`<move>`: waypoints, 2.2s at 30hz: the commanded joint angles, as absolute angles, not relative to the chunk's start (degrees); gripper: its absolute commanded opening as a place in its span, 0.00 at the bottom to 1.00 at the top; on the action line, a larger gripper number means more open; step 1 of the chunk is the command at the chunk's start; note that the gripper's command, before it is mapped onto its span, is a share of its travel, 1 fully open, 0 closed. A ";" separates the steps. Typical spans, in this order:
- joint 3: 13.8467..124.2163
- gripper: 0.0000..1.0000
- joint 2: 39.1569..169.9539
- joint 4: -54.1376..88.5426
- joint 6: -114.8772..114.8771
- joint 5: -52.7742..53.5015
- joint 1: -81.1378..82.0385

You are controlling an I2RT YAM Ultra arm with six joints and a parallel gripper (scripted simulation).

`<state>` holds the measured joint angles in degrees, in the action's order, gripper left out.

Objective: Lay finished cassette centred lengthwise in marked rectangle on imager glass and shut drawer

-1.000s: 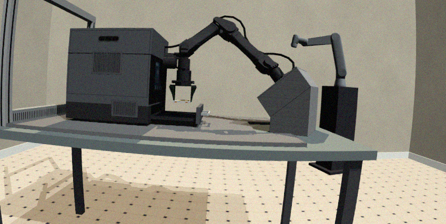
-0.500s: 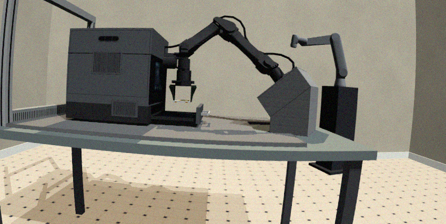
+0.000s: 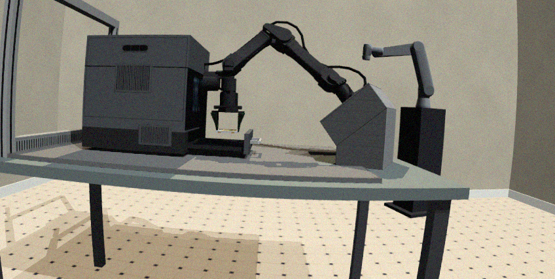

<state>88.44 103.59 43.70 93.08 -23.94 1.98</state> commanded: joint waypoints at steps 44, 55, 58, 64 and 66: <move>89.29 0.00 106.52 36.75 90.46 -22.81 0.41; 89.87 0.00 107.55 37.05 90.27 -22.86 0.19; 90.03 0.00 107.75 36.81 90.24 -22.76 0.14; 90.29 0.00 108.34 36.44 90.11 -22.56 -0.30; 90.35 0.00 108.26 36.54 90.10 -22.59 -0.27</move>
<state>88.01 108.71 37.10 90.45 -22.50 -0.36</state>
